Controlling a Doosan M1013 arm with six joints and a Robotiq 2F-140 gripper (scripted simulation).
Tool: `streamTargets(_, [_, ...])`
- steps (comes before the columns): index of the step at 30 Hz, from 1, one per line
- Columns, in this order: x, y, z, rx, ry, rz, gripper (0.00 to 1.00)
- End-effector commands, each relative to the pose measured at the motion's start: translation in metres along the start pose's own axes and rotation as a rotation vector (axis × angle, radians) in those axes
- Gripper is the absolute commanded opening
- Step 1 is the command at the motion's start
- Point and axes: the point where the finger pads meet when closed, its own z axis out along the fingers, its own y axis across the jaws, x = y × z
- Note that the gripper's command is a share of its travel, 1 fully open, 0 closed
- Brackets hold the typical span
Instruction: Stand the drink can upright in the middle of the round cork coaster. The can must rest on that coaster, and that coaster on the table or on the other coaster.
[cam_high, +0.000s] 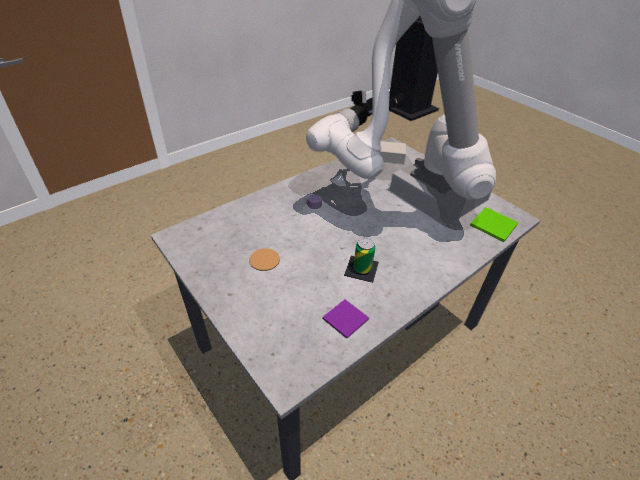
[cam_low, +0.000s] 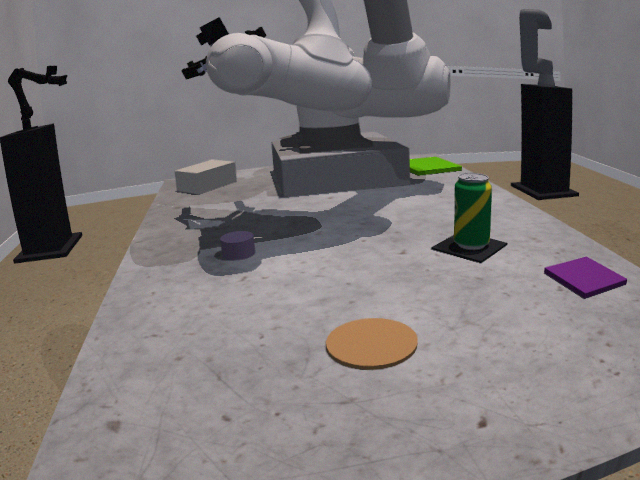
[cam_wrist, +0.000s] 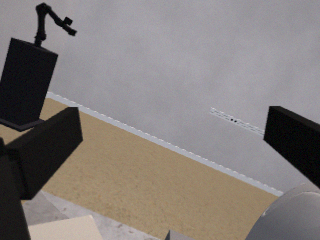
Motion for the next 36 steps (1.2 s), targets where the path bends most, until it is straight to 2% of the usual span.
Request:
streamTargets(1, [0.0,0.0,0.0,0.0,-0.001,0.0,1.0])
streamTargets(18, [0.0,0.0,0.0,0.0,-0.002,0.0,1.0])
streamTargets(22, [-0.007,0.007,-0.015,0.024,-0.051,-0.004,1.0])
streamTargets(25, [-0.024,0.026,-0.049,0.076,-0.153,-0.013,1.0])
streamTargets(27, [-0.039,0.045,-0.083,0.131,-0.275,-0.007,1.0])
streamTargets(29, [-0.049,0.057,-0.104,0.198,-0.419,-0.011,1.0])
streamTargets(32, [-0.065,0.076,-0.139,0.275,-0.585,-0.017,1.0])
streamTargets(34, [-0.065,0.076,-0.139,0.275,-0.585,-0.017,1.0])
streamTargets(35, [-0.078,0.093,-0.17,0.343,-0.733,-0.023,1.0])
streamTargets(36, [-0.081,0.097,-0.178,0.361,-0.772,-0.026,1.0])
